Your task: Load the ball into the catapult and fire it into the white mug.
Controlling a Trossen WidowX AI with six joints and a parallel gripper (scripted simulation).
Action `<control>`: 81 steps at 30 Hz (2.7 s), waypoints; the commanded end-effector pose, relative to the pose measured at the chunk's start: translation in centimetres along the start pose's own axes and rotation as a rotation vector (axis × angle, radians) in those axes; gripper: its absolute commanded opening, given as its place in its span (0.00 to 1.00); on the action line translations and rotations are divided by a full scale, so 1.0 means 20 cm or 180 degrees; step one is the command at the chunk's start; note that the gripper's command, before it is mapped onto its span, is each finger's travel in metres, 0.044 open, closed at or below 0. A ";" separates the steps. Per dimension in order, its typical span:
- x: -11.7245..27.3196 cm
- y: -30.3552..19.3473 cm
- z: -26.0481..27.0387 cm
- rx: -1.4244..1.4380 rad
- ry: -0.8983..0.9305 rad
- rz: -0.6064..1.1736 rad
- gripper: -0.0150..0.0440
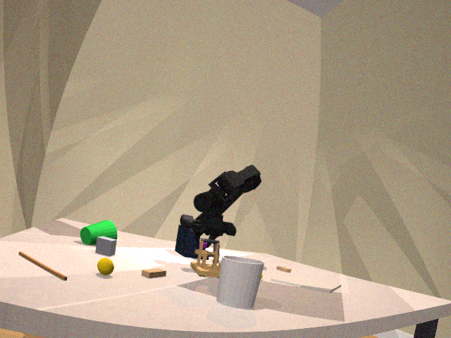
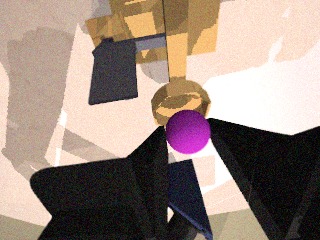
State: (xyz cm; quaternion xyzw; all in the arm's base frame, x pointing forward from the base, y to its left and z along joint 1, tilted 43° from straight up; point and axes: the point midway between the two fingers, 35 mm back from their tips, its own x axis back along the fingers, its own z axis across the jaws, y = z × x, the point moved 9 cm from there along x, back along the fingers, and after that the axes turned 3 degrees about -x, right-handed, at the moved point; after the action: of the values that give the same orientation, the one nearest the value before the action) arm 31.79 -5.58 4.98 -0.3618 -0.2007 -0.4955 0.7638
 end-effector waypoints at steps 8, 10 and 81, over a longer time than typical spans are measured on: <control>0.06 -0.02 0.00 -0.0019 -0.0021 -0.0063 0.74; 0.20 -0.09 0.01 -0.0079 -0.0080 -0.0224 0.83; 1.04 0.59 -0.13 0.0396 -0.0103 -0.4053 0.82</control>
State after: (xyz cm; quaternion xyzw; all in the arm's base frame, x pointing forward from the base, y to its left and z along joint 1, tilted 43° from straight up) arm 51.16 -17.33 12.73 -0.1368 -0.4163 -0.8333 0.3371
